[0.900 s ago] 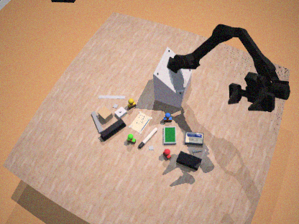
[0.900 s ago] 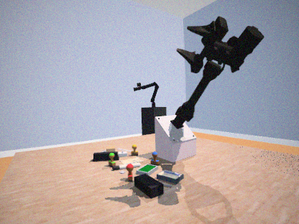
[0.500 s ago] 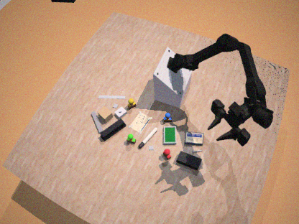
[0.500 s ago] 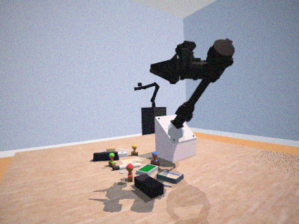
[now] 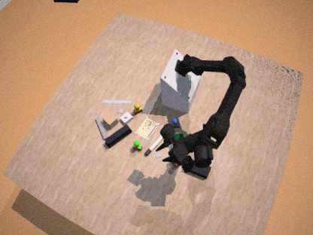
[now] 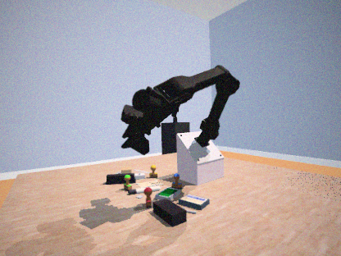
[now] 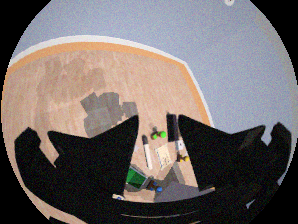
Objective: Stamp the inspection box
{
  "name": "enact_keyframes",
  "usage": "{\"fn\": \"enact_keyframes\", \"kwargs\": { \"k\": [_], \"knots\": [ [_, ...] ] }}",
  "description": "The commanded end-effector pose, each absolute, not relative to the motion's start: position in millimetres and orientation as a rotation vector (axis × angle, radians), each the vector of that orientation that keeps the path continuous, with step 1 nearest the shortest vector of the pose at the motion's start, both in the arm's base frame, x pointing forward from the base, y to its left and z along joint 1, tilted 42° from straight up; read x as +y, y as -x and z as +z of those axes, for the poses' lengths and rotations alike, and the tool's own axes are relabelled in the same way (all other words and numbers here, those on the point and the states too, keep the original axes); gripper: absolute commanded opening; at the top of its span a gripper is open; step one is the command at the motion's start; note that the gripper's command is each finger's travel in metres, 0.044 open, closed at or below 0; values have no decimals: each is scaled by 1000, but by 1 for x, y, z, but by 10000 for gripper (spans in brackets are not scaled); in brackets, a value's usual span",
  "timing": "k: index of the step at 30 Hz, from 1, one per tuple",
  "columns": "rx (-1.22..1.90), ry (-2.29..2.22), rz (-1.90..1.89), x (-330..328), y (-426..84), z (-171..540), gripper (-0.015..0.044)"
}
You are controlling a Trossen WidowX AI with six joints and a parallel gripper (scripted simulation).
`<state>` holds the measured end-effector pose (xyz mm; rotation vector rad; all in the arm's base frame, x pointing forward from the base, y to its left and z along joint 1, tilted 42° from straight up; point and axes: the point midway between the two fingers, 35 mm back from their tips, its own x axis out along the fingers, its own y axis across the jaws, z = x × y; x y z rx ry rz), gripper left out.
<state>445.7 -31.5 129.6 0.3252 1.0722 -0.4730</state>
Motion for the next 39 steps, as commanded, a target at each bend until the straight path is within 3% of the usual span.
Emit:
{"fn": "enact_keyframes", "kwargs": {
  "k": [1, 7, 12, 39],
  "knots": [
    [1296, -333, -292, -45, -436, 64, 217],
    [1492, -489, 111, -62, -407, -23, 217],
    [1439, -695, 413, -72, -381, -69, 217],
    [1434, -703, 422, -62, -383, -94, 217]
  ]
}}
